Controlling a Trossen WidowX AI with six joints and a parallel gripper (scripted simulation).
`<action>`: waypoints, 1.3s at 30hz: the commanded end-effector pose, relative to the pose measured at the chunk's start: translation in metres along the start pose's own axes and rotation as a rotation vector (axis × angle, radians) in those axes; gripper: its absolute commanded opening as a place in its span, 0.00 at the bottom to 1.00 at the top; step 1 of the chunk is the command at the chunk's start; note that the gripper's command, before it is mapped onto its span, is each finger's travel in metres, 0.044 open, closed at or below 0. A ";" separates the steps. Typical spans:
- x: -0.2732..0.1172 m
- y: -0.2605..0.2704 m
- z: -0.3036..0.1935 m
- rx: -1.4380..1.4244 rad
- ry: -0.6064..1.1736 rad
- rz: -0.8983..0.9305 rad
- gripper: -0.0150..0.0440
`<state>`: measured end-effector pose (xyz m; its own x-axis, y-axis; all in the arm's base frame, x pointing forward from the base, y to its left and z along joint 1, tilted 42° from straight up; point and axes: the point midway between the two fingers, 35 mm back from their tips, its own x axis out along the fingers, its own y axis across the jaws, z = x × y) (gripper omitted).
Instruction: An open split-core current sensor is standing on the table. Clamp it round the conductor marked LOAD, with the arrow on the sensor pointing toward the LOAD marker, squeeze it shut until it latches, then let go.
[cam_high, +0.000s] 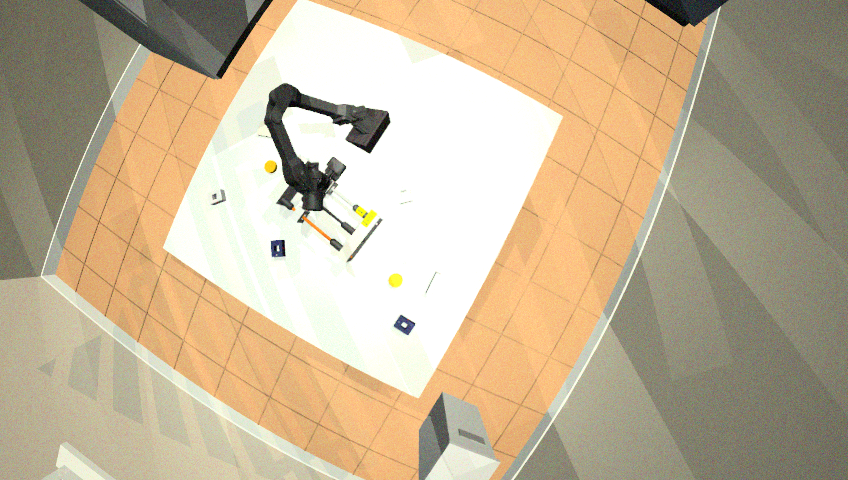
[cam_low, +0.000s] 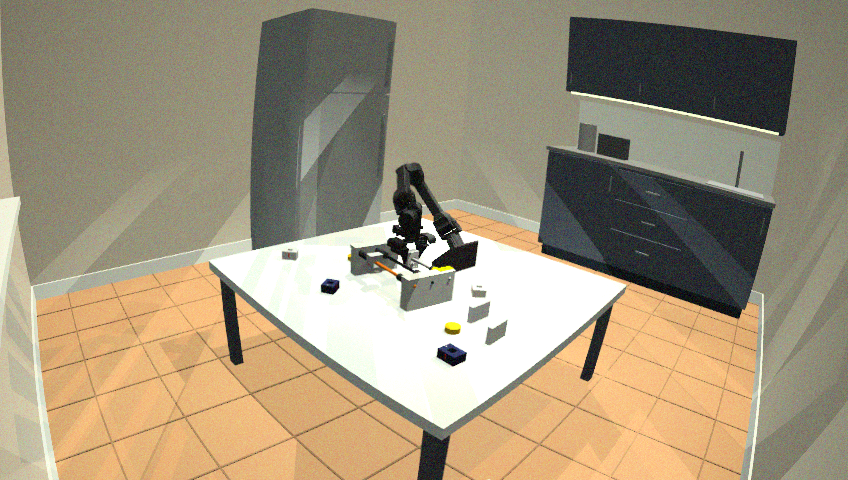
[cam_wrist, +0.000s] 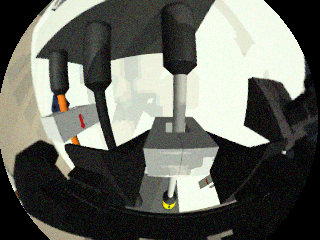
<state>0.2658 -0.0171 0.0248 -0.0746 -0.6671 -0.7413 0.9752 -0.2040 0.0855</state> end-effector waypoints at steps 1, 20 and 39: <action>0.000 0.000 0.000 0.000 -0.001 -0.001 0.70; 0.000 0.000 0.000 0.000 -0.001 -0.001 0.70; 0.000 0.000 0.000 0.000 -0.001 -0.001 1.00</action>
<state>0.2658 -0.0171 0.0248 -0.0747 -0.6671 -0.7412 0.9752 -0.2041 0.0854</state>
